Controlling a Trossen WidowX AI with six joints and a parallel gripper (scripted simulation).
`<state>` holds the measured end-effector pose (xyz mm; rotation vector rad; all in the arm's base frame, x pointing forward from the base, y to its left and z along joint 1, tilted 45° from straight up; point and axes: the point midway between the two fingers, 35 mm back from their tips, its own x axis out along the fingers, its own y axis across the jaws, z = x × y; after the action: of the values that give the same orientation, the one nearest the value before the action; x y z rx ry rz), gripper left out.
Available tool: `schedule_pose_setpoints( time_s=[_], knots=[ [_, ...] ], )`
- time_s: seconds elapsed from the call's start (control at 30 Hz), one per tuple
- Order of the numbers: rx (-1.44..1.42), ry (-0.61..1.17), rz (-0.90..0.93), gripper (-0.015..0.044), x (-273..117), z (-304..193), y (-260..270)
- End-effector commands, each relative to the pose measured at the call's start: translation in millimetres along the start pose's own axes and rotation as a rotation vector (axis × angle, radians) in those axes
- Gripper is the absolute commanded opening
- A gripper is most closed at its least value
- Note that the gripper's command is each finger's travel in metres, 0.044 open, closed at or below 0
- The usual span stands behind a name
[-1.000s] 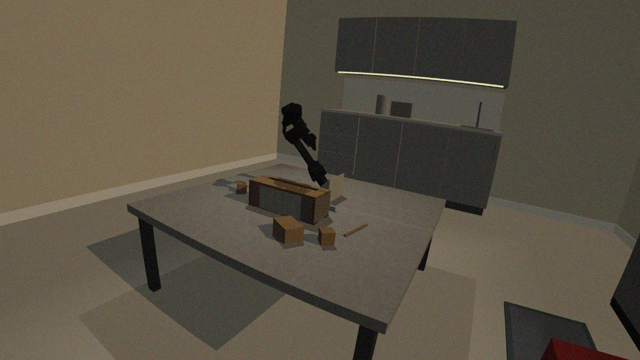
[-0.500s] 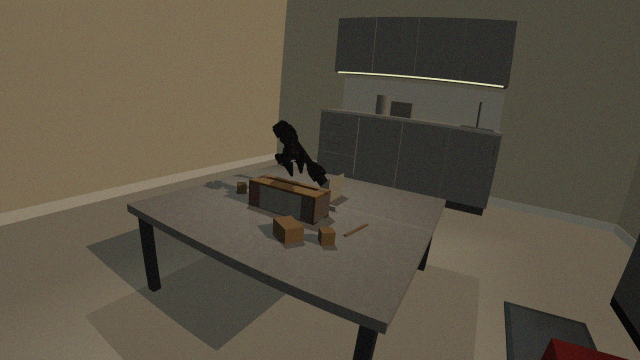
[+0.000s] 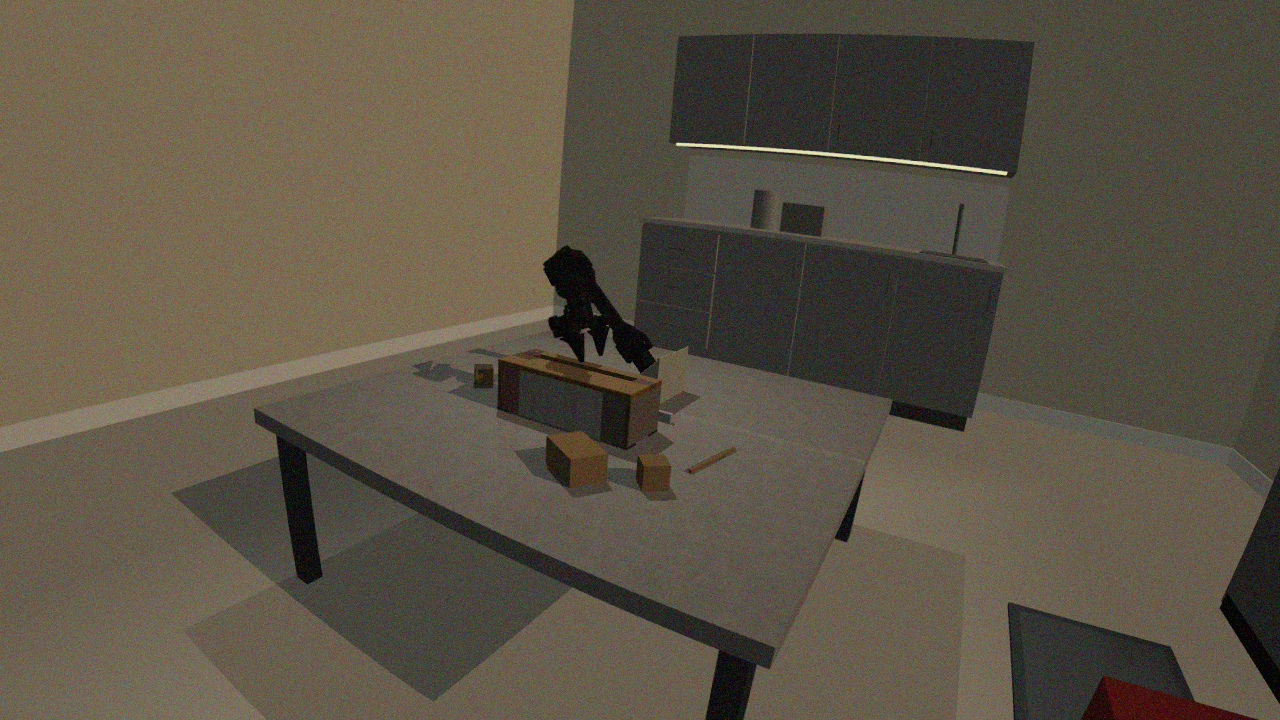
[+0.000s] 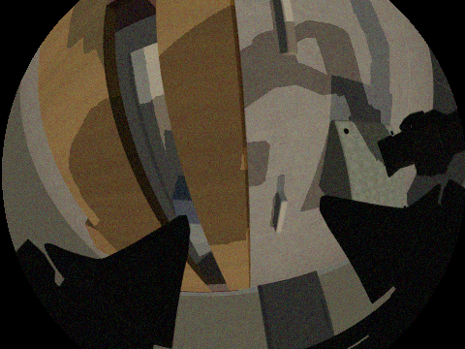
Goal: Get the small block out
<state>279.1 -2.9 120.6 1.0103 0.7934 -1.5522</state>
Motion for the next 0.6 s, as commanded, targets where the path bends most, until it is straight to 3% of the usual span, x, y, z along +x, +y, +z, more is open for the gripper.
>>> schedule_pose_setpoints(
  time_s=[0.0, 0.57],
  knots=[
    [-0.002, -0.006, 0.0, 0.04, 6.6, 3.7, 0.7],
    [-0.002, -0.008, 0.001, 0.04, 31.8, 15.9, 1.7]
  ],
)
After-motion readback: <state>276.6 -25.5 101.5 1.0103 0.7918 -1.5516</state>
